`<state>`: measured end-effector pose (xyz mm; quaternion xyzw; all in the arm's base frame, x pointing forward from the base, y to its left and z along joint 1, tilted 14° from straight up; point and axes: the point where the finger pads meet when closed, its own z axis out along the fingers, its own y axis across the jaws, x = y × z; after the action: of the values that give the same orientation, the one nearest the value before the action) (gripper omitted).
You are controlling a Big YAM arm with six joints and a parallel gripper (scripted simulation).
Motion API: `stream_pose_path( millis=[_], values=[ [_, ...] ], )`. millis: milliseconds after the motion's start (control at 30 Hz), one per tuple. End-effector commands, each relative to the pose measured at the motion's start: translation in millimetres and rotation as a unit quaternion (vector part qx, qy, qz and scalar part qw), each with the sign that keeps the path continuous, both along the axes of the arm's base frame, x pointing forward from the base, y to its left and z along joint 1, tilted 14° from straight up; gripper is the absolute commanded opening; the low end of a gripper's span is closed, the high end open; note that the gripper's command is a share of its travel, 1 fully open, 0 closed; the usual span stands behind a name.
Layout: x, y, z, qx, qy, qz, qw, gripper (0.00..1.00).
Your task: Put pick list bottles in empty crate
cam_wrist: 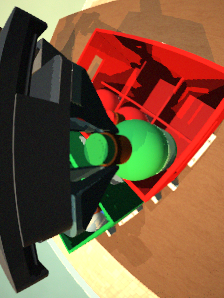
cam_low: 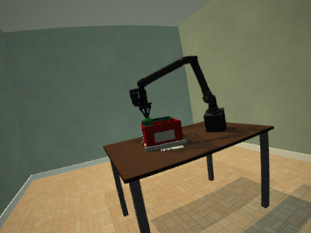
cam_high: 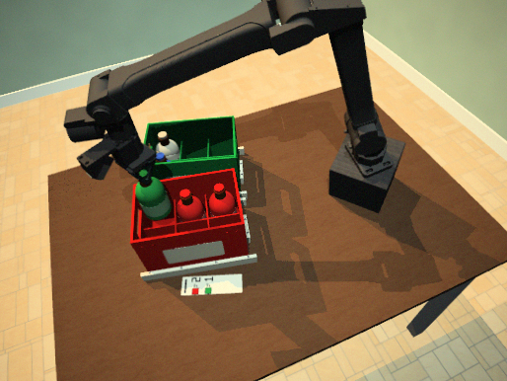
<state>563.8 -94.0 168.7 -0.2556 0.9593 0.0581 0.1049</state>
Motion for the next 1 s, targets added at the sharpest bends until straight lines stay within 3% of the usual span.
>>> stream_pose_path(
  millis=[0,100,300,367,467,567,967],
  values=[
    [18.9,1,27,-0.007,-0.038,-0.003,0.999,0.00],
    [7.1,4,8,-0.003,-0.019,-0.002,1.000,0.00],
    [16.4,5,23,-0.007,-0.040,-0.001,0.999,0.00],
    [12.1,6,9,-0.005,-0.028,-0.001,1.000,0.00],
    [18.4,1,14,-0.007,-0.035,-0.005,0.999,0.00],
    [11.9,4,3,-0.005,-0.025,-0.004,1.000,0.00],
    [17.0,7,-6,-0.005,-0.028,-0.002,1.000,0.00]
  ],
)
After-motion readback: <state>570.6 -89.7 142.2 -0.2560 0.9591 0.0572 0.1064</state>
